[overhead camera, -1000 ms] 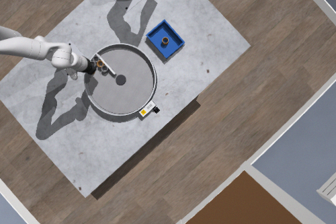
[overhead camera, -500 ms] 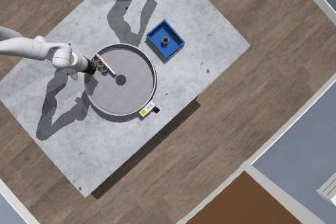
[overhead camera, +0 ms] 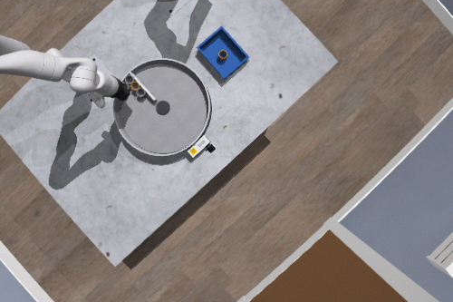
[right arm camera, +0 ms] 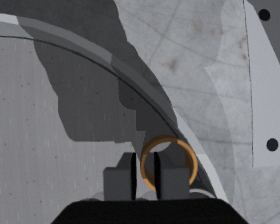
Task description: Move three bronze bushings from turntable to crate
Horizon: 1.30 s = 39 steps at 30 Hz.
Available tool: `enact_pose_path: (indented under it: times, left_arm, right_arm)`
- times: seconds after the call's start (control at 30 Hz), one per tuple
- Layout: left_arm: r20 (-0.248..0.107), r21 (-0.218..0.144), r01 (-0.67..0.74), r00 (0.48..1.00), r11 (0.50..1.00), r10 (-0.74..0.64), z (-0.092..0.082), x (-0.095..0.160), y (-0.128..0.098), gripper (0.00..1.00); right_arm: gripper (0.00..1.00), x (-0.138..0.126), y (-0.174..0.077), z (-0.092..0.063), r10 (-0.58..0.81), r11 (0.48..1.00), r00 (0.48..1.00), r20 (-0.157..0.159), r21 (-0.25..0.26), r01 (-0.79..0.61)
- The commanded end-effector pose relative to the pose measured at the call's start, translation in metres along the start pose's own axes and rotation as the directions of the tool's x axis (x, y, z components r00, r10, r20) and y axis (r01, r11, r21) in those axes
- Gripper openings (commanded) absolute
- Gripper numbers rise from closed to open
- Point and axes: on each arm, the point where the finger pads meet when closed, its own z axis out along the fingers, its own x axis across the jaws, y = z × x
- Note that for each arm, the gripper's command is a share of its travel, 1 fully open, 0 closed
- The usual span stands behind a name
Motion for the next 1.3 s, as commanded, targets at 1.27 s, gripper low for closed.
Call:
enact_pose_path:
  times: [1.27]
  left_arm:
    - [-0.003,0.008,-0.004,1.0,1.0,0.004,-0.001,0.003,-0.004,1.0]
  right_arm:
    - [0.36,0.0,-0.001,0.025,-0.002,1.0,1.0,0.002,0.001,0.002]
